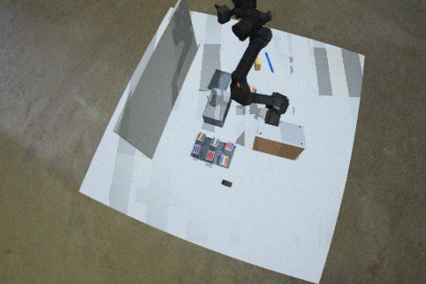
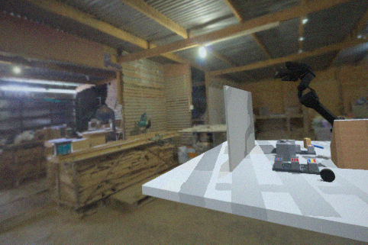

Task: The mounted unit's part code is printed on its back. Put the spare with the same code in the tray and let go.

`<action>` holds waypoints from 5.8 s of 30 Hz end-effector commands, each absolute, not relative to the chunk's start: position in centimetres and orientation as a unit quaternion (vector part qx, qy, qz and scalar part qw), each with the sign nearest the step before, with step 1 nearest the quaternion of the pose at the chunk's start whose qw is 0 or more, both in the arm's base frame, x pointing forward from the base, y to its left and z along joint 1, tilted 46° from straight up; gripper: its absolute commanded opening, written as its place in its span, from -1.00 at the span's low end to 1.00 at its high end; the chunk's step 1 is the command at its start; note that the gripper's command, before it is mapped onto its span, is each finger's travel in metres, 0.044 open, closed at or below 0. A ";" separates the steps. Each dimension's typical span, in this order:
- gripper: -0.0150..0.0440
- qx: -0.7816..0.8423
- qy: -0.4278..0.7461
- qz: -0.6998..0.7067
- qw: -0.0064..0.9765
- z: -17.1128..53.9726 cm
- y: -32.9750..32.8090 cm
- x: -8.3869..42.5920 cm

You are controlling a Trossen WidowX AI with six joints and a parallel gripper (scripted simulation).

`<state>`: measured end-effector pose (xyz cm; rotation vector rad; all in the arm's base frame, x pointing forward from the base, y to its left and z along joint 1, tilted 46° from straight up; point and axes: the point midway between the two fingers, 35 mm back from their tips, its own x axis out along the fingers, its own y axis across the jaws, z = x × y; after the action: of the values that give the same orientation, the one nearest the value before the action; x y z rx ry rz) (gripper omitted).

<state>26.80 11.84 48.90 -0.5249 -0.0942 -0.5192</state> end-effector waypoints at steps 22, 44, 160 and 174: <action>1.00 -0.034 -0.303 -0.124 0.944 60.9 6.9 14.4; 1.00 0.399 -0.307 -0.128 0.854 59.1 -17.8 17.7; 0.53 -0.660 0.643 0.248 0.298 -10.0 12.3 24.3; 0.53 -0.661 0.643 0.248 0.298 -11.7 10.7 24.6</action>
<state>24.72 11.23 -11.23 -1.7425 1.7004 0.6557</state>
